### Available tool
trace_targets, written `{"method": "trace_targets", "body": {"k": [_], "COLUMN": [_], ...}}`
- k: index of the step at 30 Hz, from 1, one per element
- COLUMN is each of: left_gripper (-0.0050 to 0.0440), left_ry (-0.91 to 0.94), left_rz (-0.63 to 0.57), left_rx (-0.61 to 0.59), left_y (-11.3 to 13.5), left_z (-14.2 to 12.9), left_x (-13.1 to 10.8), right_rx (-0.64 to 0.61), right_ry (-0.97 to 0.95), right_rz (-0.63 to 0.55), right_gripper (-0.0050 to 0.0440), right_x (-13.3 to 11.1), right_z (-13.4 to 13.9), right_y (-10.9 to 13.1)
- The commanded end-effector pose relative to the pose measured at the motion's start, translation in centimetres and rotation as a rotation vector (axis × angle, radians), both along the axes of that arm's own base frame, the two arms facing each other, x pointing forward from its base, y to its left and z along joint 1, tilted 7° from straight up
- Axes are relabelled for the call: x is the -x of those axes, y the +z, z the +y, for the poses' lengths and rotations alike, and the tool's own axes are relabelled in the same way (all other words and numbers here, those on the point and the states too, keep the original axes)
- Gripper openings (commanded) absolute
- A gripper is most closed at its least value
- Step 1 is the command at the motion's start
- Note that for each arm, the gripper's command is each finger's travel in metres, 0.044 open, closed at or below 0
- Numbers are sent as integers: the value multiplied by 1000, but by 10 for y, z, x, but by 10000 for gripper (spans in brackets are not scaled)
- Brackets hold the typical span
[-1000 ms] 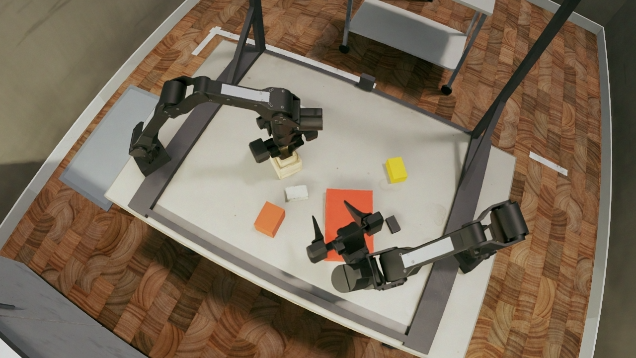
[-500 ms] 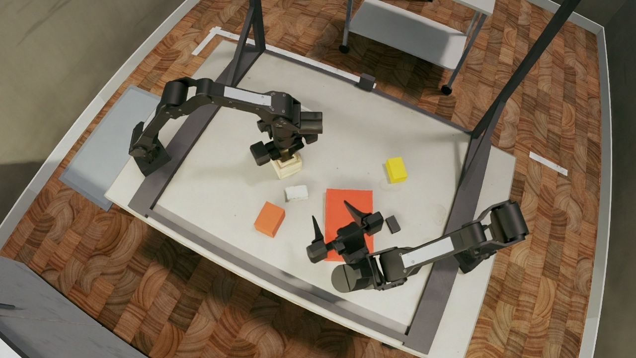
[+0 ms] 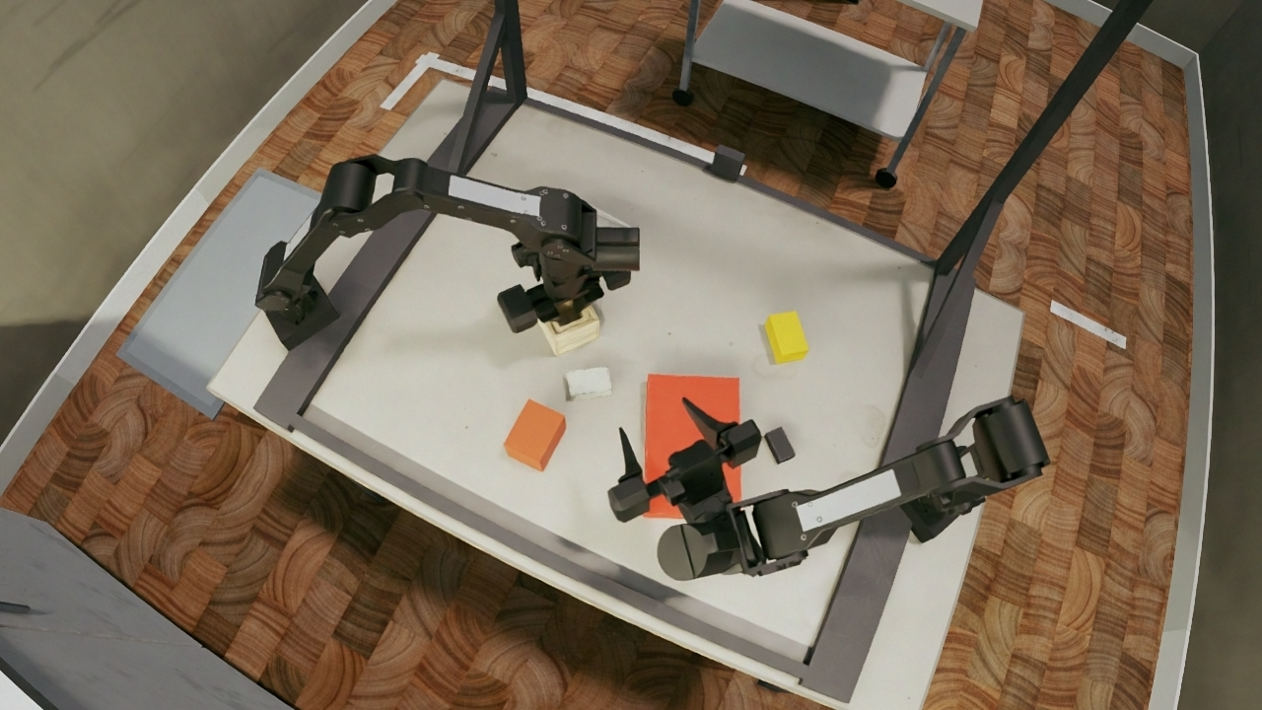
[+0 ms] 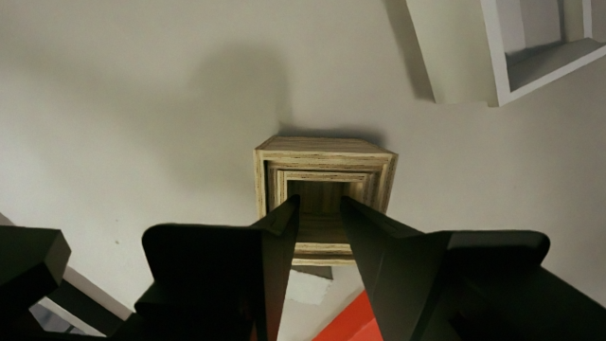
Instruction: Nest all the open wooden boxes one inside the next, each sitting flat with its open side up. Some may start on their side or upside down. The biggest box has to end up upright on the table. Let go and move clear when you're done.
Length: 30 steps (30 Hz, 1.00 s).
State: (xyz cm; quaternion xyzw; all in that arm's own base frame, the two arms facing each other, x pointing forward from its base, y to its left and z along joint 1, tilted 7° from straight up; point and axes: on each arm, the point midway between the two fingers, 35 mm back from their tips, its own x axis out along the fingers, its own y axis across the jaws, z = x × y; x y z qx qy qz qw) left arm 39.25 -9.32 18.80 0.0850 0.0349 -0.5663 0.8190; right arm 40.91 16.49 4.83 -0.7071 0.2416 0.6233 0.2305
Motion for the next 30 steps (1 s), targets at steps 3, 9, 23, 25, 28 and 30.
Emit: {"method": "trace_targets", "body": {"k": [3, 9, 23, 25, 28, 30], "left_gripper": [400, 400, 400, 400, 400, 400], "left_ry": [-3, -3, -3, -3, -3, -3], "left_rz": [-26, -26, -26, -26, -26, -26], "left_rx": [-2, -2, -2, -2, -2, -2], "left_y": [8, 8, 8, 8, 8, 8], "left_z": [0, 0, 0, 0, 0, 0], "left_x": [0, 0, 0, 0, 0, 0], "right_rx": [-9, -8, -12, -12, -12, -12], "right_ry": [1, 1, 0, 0, 0, 0], "right_rz": [-25, -22, -27, -27, -27, -27], "right_gripper": [207, 207, 115, 102, 82, 69], "right_x": [-4, -3, -3, -3, -3, -3], "right_z": [1, 1, 1, 1, 1, 1], "right_y": [9, 8, 11, 11, 11, 11]}}
